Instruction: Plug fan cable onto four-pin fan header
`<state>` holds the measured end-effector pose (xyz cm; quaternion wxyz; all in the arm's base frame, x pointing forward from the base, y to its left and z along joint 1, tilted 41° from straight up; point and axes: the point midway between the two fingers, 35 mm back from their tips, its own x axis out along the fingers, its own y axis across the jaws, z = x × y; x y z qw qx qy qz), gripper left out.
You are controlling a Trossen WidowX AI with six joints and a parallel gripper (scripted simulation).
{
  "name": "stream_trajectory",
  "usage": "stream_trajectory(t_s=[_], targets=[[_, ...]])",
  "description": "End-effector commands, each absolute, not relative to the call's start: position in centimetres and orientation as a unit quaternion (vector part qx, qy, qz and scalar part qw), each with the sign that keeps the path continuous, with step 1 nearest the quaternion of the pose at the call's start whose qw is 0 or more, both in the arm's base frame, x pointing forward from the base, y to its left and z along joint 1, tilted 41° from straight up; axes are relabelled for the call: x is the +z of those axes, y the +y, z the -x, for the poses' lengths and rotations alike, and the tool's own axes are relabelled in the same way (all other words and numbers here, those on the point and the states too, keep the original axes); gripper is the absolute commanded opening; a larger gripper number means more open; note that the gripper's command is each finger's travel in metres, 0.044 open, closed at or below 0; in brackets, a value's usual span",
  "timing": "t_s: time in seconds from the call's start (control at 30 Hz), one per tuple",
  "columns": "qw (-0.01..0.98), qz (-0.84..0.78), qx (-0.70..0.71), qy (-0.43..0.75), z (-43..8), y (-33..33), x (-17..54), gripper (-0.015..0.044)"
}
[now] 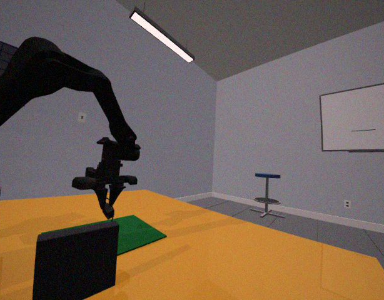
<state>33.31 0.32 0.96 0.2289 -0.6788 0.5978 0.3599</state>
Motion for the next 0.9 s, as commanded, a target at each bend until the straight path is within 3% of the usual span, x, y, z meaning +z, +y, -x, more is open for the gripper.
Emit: stream_trajectory(t_s=[0.0, 0.87], targets=[[0.199, 0.689, 0.377, 0.586, -33.6, 0.3, 1.0, 0.0000], [0.257, 0.577, 0.527, 0.569, -33.0, -1.3, -0.5, 0.0000]])
